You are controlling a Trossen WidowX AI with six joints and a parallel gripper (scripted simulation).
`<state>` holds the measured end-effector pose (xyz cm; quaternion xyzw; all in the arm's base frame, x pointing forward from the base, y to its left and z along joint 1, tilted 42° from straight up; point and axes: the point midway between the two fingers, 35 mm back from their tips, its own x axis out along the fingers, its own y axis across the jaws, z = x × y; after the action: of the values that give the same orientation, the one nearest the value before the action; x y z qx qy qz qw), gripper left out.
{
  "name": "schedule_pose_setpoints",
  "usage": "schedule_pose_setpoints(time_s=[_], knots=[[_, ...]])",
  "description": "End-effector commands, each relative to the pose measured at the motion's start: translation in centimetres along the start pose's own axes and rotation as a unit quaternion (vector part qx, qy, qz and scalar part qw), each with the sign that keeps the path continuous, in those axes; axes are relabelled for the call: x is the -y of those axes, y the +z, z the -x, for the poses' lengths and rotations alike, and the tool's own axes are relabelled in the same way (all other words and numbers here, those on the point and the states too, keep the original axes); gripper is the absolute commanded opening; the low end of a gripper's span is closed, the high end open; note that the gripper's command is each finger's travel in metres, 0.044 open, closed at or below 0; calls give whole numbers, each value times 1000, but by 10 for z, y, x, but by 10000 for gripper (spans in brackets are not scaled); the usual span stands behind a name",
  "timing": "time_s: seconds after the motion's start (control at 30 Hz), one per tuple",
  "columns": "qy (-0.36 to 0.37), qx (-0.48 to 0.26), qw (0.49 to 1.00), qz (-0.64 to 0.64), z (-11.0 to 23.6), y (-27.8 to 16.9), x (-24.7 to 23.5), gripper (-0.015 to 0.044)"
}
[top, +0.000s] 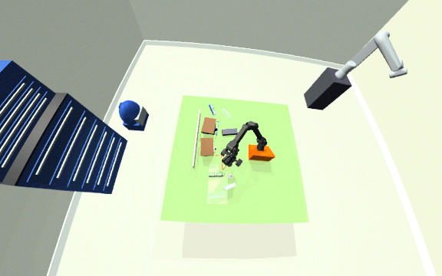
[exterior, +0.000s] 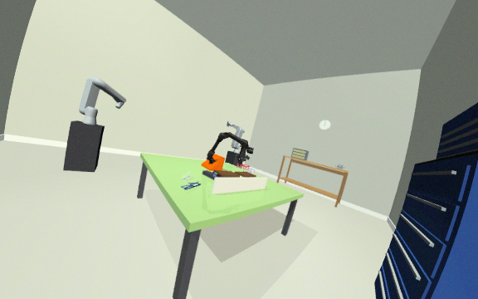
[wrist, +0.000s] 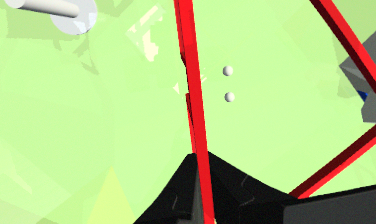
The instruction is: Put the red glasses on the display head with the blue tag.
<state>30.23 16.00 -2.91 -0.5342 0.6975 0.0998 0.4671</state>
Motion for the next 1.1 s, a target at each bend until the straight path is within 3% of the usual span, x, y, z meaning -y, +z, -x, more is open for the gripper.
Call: schedule_pose_setpoints(time_s=[0.0, 0.53, 1.07], knots=[[1, 2, 997, 80, 1, 6, -2, 0], [1, 3, 932, 361, 1, 23, -10, 0], [0, 3, 790, 613, 0, 39, -18, 0]])
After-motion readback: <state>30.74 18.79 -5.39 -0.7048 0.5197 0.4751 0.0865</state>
